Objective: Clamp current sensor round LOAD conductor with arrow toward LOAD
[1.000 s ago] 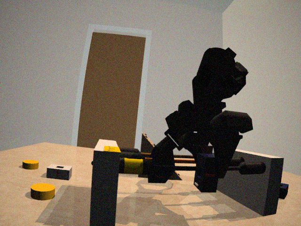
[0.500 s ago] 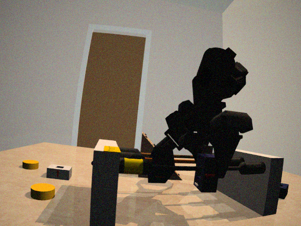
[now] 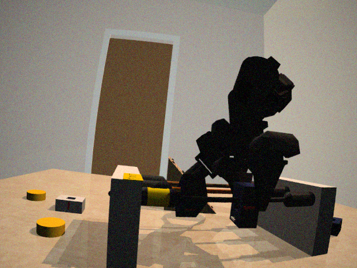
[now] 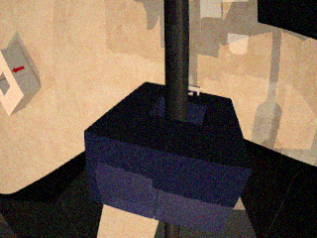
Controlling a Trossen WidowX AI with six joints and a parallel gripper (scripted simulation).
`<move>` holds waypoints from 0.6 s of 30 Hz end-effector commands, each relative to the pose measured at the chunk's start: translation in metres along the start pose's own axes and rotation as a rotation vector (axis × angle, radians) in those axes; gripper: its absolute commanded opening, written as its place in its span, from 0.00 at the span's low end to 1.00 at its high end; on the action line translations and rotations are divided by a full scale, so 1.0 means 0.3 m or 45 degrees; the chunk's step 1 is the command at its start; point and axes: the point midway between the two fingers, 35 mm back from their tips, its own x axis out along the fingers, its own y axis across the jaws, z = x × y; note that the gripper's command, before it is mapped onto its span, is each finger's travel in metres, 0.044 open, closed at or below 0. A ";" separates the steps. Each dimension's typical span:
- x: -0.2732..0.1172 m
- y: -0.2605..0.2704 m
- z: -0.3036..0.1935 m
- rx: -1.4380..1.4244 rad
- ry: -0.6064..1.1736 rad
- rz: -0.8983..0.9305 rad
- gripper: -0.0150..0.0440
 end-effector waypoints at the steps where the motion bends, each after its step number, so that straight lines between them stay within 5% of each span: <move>1: 0.000 0.000 0.000 -0.001 0.000 -0.001 0.68; 18: 0.000 0.000 0.000 0.000 0.000 0.000 0.58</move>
